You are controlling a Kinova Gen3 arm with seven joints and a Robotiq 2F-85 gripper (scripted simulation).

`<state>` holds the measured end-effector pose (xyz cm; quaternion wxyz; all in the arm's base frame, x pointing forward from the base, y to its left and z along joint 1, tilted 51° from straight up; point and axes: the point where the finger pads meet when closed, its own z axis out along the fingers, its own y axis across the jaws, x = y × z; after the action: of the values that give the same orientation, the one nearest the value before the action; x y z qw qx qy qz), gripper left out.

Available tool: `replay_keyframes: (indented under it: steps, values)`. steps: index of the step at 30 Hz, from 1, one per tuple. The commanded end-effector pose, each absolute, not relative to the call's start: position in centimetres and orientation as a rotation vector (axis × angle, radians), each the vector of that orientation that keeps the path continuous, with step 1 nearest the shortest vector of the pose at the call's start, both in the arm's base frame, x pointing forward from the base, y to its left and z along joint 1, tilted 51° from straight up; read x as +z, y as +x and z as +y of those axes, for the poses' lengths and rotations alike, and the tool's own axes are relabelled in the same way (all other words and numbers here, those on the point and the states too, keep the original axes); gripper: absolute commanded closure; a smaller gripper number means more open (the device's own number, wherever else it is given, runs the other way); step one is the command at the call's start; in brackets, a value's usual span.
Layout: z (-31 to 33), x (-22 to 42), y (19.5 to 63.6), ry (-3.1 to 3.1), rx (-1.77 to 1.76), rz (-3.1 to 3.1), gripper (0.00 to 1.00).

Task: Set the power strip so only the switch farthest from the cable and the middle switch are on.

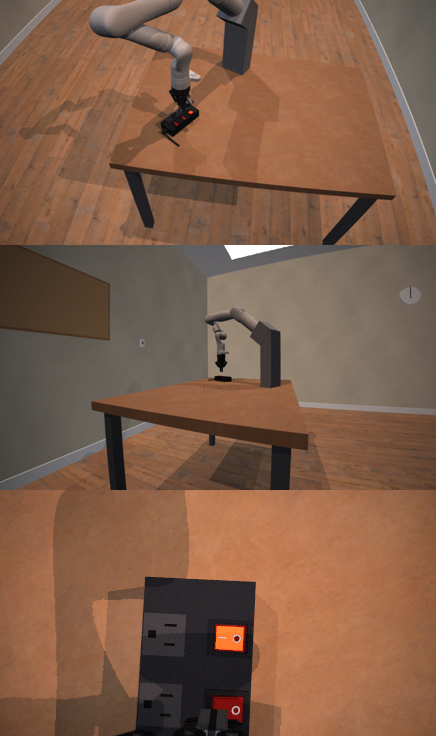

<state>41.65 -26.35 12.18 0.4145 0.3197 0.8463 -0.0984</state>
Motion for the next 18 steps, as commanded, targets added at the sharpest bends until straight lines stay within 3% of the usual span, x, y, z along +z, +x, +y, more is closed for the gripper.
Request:
replay_keyframes:
  steps: [1,18]
  values:
    - [-26.8,12.0,42.2,0.801,-0.251,2.118,1.00]
    - [-27.6,10.8,43.3,0.801,-0.251,2.118,1.00]
